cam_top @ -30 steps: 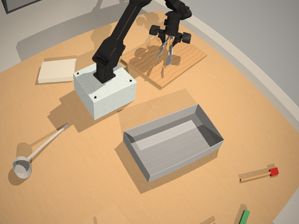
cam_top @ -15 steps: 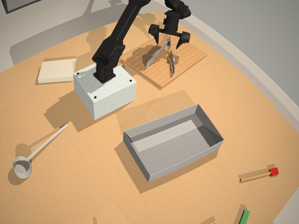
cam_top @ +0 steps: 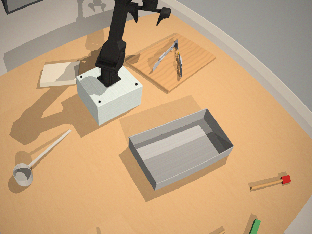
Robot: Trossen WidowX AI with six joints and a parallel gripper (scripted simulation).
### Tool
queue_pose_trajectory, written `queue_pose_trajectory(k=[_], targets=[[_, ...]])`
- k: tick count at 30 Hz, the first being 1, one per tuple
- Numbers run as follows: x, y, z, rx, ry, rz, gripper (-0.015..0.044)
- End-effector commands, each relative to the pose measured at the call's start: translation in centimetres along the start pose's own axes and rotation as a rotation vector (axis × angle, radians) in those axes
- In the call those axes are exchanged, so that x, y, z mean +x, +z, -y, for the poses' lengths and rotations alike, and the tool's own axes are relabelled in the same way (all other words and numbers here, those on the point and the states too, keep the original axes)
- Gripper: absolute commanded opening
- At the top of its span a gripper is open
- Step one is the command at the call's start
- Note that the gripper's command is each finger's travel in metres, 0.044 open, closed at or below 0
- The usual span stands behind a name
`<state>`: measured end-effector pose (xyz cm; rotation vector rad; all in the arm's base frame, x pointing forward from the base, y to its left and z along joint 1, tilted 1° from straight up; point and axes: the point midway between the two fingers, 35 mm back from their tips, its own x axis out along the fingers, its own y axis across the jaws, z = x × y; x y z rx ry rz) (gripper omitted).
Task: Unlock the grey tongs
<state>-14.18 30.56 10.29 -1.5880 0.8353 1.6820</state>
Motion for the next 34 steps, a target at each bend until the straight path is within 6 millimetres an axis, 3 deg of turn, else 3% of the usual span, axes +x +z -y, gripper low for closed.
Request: queue_pose_trajectory(k=[1, 4, 9, 34], targets=[[-0.6, -0.5, -0.6, 0.021, -0.003, -0.009, 0.0440], [-1.7, -0.4, -0.5, 0.016, -0.002, -0.007, 0.0440], [-5.2, -0.5, -0.2, 0.003, 0.000, -0.002, 0.0440], [-5.2, -0.5, -0.2, 0.003, 0.000, -0.002, 0.0440]])
